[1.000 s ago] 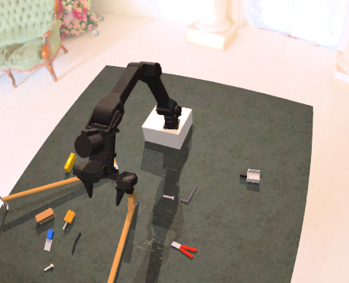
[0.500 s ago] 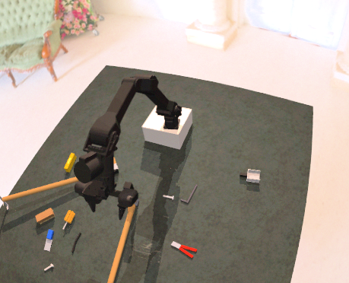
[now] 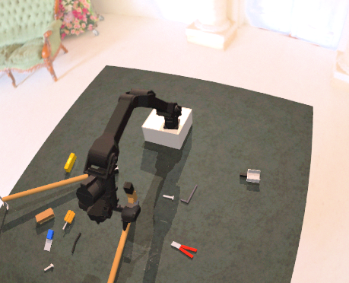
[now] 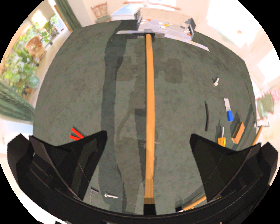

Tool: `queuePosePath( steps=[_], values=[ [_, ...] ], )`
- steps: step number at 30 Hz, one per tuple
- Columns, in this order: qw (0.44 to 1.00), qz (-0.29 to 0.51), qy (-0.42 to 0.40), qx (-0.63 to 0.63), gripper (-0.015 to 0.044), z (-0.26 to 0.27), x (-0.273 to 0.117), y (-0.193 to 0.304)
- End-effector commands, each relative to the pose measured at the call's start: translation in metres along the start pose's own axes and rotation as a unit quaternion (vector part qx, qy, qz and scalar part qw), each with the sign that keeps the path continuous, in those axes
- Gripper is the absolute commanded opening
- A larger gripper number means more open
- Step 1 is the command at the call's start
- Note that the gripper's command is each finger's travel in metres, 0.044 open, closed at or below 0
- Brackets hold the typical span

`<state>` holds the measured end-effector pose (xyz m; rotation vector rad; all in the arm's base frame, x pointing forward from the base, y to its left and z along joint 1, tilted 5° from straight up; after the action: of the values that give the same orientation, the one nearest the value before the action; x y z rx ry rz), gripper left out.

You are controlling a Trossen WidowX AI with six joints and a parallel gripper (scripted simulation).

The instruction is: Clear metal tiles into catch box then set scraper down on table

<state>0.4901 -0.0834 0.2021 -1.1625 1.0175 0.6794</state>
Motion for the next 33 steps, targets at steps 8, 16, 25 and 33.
queuePosePath(
  steps=[8,16,25,33],
  values=[
    [0.999,0.042,0.01,-0.011,0.044,0.005,0.042,0.001],
    [0.997,0.071,0.016,-0.016,0.044,0.008,0.071,0.005],
    [0.996,0.087,0.018,-0.019,0.044,0.009,0.086,0.008],
    [0.997,0.076,0.014,-0.017,0.044,0.003,0.069,0.01]
  ],
)
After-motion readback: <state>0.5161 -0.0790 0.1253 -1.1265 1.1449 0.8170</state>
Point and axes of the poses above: the point midway between the two fingers, 35 mm back from their tips, its own x axis out along the fingers, its own z axis across the jaws, y = z × x, the point moved 10 cm from there along -x, back along the fingers, and after that the axes turned 14 degrees about x, right-handed, at the moved point
